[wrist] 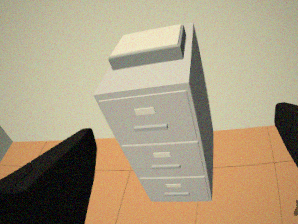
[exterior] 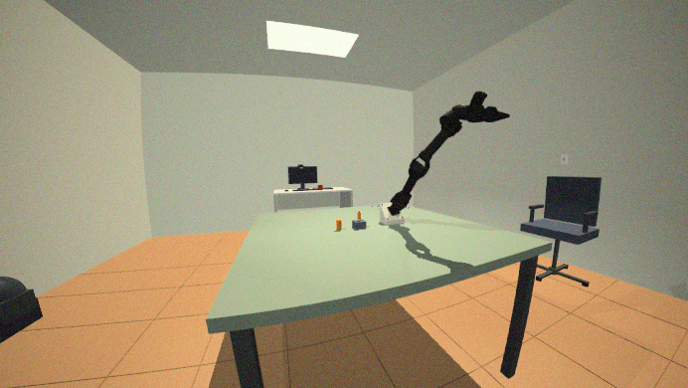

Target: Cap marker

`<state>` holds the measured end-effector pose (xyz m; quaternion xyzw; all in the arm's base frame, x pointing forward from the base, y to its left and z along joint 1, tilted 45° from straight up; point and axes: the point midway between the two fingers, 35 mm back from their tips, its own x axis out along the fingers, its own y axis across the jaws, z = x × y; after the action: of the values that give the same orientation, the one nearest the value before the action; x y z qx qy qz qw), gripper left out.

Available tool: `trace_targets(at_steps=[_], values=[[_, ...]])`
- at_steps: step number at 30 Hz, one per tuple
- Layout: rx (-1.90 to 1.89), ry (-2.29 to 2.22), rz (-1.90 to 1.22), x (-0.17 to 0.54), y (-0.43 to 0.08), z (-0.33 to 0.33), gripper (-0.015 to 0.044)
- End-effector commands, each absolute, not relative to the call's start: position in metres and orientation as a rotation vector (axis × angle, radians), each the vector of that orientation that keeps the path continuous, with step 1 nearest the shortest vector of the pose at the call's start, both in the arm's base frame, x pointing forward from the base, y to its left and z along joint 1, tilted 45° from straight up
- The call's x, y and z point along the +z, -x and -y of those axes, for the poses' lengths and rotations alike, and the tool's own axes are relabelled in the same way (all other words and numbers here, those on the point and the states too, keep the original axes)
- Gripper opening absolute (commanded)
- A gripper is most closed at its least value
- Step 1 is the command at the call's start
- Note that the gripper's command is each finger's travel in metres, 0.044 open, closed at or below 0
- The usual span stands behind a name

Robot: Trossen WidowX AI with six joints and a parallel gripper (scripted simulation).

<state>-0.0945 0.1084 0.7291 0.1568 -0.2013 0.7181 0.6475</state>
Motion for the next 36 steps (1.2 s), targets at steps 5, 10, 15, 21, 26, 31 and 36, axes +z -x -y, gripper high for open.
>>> trace_targets(at_steps=[5,10,15,21,26,31,36], values=[[1.673,-0.354,0.531,0.732,0.114,-0.097,0.0269],[1.764,-0.365,0.710,0.736,0.158,-0.064,0.0240],[1.851,-0.485,0.813,0.743,0.182,-0.027,0.0240],[1.945,-0.561,1.089,0.736,0.230,0.043,0.0240],[2.010,-0.655,1.295,0.725,0.254,0.106,0.0240],[2.060,-0.777,1.499,0.707,0.265,0.173,0.0240],[2.092,-0.921,1.687,0.684,0.264,0.239,0.0240]])
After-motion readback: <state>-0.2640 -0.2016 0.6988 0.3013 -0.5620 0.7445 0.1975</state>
